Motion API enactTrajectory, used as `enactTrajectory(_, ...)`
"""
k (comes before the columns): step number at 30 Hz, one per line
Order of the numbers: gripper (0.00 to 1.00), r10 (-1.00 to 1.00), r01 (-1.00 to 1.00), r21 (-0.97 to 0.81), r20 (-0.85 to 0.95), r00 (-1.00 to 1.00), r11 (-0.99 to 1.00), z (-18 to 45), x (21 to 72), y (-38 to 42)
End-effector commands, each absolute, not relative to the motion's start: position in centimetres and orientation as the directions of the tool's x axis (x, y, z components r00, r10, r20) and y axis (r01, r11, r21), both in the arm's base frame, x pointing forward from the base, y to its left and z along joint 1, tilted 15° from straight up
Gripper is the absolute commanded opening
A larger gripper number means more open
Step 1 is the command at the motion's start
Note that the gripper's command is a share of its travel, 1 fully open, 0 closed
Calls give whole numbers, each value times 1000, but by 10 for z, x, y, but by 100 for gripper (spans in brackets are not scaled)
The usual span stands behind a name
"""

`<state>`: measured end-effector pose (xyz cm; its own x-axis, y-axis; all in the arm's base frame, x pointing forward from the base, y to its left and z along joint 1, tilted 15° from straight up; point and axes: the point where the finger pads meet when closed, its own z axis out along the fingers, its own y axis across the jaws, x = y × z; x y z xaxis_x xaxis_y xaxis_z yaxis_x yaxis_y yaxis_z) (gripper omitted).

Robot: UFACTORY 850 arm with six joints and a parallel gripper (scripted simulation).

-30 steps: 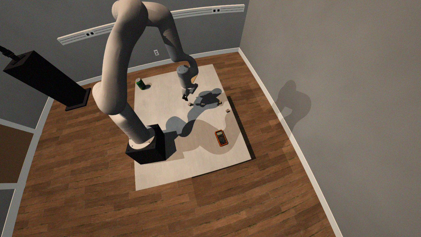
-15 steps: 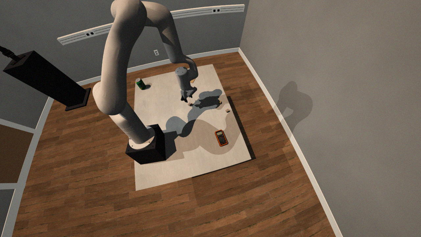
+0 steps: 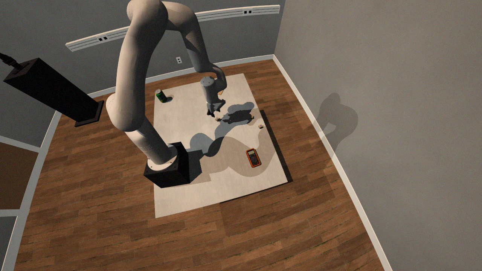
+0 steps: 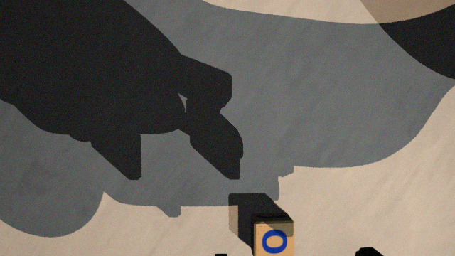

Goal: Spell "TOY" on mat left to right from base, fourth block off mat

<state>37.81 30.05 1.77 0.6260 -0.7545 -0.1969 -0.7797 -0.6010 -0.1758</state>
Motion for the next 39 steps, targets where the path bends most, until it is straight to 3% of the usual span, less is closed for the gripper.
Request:
enactTrajectory(1, 64, -755, -780, -177, -197, 626, -601, 18, 379, 301)
enactTrajectory(39, 64, -755, -780, -178, -197, 626, -600, 3, 379, 305)
